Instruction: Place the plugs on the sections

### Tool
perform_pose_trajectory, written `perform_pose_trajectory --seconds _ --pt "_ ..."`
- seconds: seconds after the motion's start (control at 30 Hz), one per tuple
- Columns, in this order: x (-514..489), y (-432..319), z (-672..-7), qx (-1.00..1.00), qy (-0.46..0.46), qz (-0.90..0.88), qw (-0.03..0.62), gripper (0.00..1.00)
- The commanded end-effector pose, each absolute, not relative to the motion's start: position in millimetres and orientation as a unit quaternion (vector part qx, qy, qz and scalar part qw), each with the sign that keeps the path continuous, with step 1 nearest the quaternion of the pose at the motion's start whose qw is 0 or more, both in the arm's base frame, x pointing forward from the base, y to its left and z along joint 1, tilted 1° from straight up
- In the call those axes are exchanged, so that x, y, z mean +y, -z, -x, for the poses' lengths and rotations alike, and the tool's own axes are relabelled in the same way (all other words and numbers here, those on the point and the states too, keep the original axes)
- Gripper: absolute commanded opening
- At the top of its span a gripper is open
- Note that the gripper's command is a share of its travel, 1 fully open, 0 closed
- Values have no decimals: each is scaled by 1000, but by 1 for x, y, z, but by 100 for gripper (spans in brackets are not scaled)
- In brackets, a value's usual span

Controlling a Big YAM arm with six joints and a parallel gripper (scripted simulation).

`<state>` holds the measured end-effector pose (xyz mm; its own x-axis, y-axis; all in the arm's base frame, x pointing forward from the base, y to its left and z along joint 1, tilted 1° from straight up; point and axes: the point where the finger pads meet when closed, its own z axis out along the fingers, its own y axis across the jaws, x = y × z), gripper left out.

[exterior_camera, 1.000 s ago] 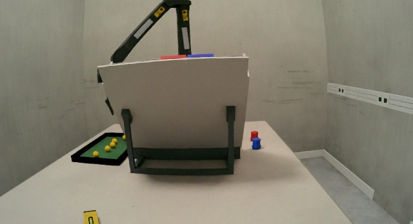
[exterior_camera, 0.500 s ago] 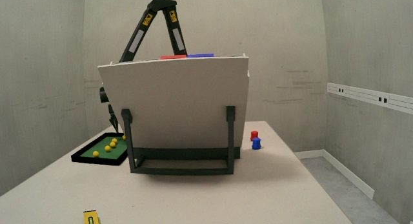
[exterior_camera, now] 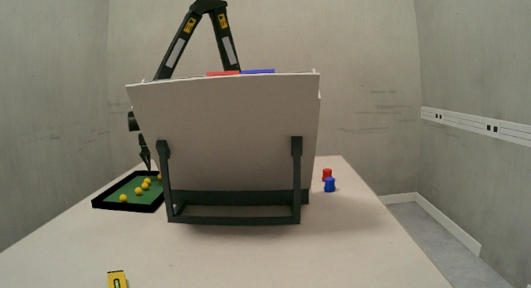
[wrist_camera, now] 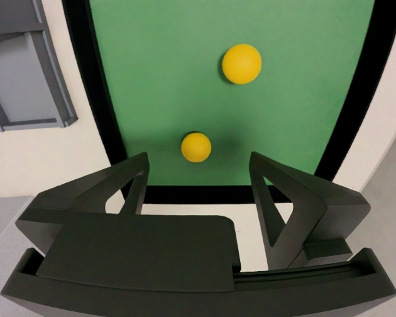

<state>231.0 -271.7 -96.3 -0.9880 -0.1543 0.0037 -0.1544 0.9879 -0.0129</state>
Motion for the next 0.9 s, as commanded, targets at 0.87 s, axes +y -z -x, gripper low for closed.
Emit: perform_pose_trajectory --seconds 0.87 --pt "-271 131 -227 -997 -16 -78 -6 80"
